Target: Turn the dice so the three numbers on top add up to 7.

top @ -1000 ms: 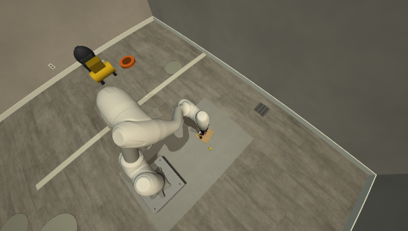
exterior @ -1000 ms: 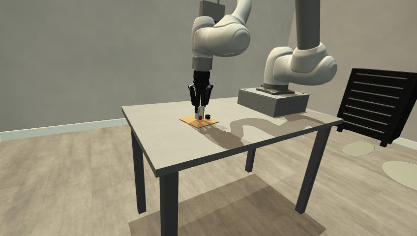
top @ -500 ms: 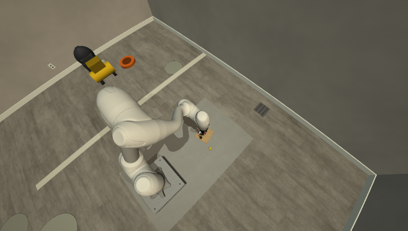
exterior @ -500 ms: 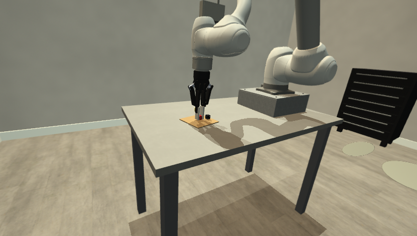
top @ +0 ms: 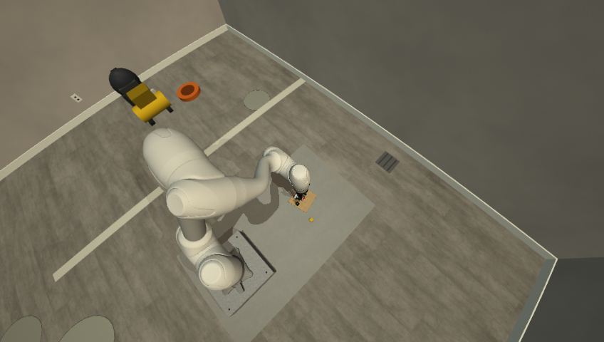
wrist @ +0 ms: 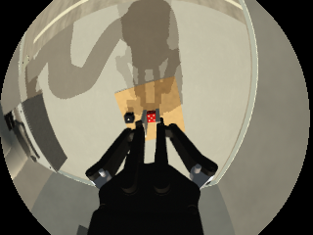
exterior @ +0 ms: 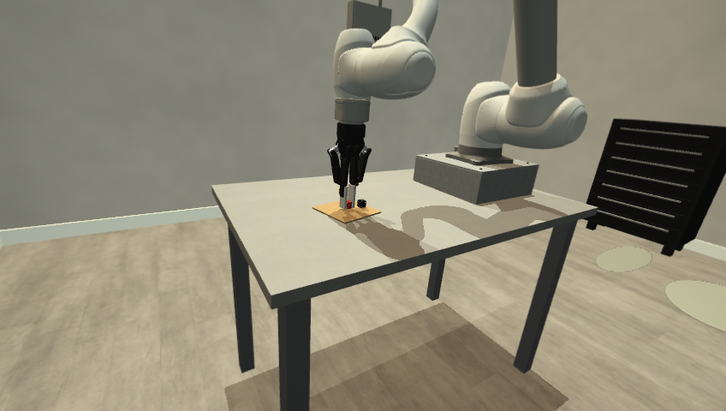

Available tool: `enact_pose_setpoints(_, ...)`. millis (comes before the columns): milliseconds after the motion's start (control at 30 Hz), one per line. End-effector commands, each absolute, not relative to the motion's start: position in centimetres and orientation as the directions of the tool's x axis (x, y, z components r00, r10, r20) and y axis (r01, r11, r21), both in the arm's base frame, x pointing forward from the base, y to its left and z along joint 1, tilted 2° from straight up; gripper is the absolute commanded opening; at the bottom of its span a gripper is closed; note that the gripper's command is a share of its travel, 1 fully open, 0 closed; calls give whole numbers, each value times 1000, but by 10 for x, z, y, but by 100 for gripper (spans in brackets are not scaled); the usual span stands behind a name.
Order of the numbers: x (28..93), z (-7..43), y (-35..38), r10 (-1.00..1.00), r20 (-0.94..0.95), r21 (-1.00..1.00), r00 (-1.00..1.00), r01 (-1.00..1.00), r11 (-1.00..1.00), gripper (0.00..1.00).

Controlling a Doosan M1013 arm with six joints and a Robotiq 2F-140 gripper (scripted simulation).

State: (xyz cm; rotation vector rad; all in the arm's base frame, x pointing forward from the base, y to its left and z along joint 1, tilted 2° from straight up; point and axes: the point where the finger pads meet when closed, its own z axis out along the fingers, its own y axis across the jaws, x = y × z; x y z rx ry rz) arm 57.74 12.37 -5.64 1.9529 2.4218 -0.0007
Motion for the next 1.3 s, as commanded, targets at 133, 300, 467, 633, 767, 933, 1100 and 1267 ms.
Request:
enact_pose_setpoints(133,577,-56,124,977,-24,19,-212,977,212,9)
enact_pose_setpoints(300,577,-57,124,977,-24,19,-212,977,212,9)
enact_pose_setpoints(467,577,-58,124,977,-24,19,-212,977,212,9)
enact_pose_setpoints(633,577,-59,124,977,-24,19,-212,977,212,9)
enact_pose_setpoints(767,577,-60,124,977,-24,19,-212,977,212,9)
enact_pose_setpoints(933,577,-60,124,977,-24,19,-212,977,212,9)
enact_pose_setpoints(1100,577,-60,124,977,-24,19,-212,977,212,9)
enact_pose_setpoints(1267,577,-60,124,977,-24,19,-212,977,212,9)
